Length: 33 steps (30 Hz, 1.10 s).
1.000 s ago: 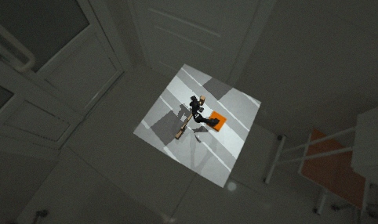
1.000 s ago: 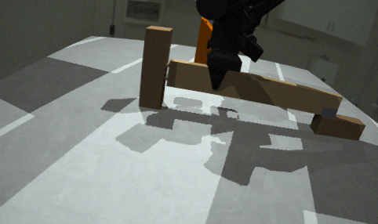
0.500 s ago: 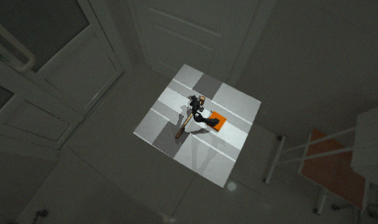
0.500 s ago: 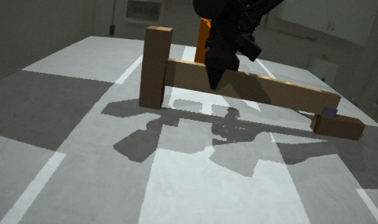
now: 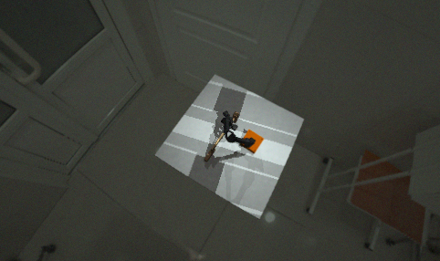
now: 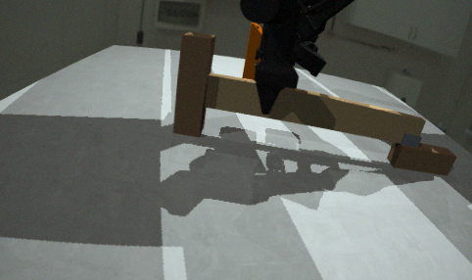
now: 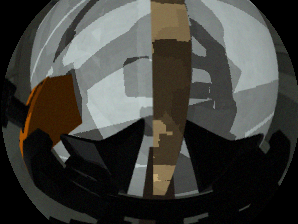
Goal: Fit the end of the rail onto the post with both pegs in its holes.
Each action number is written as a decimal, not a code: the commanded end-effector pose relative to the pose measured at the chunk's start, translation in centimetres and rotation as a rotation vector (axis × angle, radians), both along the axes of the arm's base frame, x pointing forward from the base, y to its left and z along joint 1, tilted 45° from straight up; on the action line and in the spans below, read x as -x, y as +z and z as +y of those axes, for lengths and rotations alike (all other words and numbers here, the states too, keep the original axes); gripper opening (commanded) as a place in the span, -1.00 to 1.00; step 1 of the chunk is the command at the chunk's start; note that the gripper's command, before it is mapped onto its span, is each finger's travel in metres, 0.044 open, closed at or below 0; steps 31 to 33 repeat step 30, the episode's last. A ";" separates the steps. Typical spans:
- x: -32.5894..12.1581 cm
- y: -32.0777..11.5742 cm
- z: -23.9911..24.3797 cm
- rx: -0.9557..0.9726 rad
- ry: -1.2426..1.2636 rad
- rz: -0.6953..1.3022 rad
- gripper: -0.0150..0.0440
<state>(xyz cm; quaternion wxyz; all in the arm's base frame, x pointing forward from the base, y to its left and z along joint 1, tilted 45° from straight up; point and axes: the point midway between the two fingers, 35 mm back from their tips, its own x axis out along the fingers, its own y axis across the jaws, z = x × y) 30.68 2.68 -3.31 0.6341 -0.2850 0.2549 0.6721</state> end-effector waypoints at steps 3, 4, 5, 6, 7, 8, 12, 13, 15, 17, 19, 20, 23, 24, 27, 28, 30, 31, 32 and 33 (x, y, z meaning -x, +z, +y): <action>0.0 0.0 0.0 0.000 0.000 -0.001 0.75; 0.0 0.0 0.0 0.000 0.000 -0.001 0.84; 0.0 0.0 0.0 0.000 0.000 -0.001 0.93; 0.0 0.0 0.0 0.000 0.000 -0.001 1.00; 0.0 0.0 0.0 0.000 0.000 -0.001 1.00; 0.0 0.0 0.0 0.000 0.000 -0.001 1.00; 0.0 1.0 0.0 0.001 -0.001 -0.002 1.00; 0.0 2.1 0.0 0.002 -0.002 -0.004 1.00; 0.1 4.0 0.0 0.003 -0.003 -0.006 1.00; 0.1 4.3 0.0 0.003 -0.003 -0.006 1.00; 0.1 4.3 0.0 0.003 -0.003 -0.006 1.00; 0.1 4.3 0.0 0.003 -0.003 -0.006 1.00; 0.1 4.3 0.0 0.003 -0.003 -0.006 1.00; 0.1 4.3 0.0 0.003 -0.003 -0.006 1.00; 0.1 4.3 0.0 0.003 -0.003 -0.006 1.00; 0.1 4.3 0.0 0.003 -0.003 -0.006 1.00; 0.1 4.3 0.0 0.003 -0.003 -0.006 1.00; 0.1 4.3 0.0 0.003 -0.003 -0.006 1.00; 0.1 4.3 0.0 0.003 -0.003 -0.006 1.00; 0.1 4.3 0.0 0.003 -0.003 -0.006 1.00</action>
